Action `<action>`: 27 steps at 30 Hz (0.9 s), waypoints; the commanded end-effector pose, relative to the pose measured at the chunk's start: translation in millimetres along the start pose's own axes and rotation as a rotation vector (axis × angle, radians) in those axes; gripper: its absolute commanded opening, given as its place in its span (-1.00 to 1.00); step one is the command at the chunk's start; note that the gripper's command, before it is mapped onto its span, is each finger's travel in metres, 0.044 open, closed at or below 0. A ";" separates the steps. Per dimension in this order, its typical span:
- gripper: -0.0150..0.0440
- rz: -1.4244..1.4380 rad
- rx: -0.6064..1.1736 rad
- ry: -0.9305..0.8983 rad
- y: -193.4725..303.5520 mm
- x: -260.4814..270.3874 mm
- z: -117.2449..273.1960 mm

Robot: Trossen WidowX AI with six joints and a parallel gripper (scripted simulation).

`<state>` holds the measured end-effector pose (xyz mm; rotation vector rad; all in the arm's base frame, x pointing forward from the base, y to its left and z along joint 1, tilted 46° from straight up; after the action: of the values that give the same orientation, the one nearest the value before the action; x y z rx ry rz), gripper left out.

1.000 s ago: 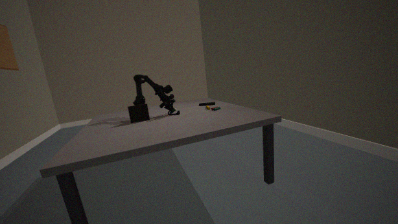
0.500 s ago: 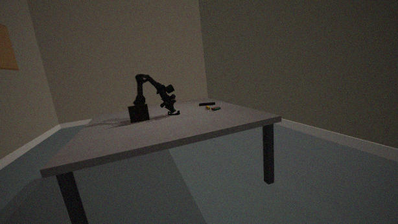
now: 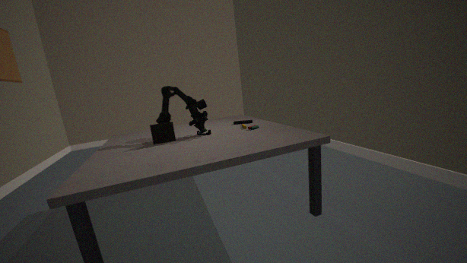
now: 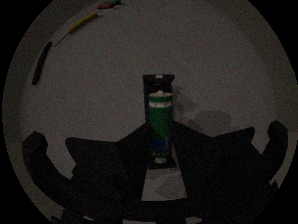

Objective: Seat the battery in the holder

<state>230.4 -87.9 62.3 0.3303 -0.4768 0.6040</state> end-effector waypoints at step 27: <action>-0.27 0.006 0.185 0.036 -19.6 2.8 -9.4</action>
<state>247.5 -98.2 56.3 0.4582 -0.4043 0.6593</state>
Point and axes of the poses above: the point midway between the two fingers, 35 mm back from their tips, its own z axis back along the fingers, its own x axis across the jaws, y = z × x, the point moved 10 cm from there along z, back along the fingers, and after that the axes turned 5 degrees about -z, right-handed, at the moved point
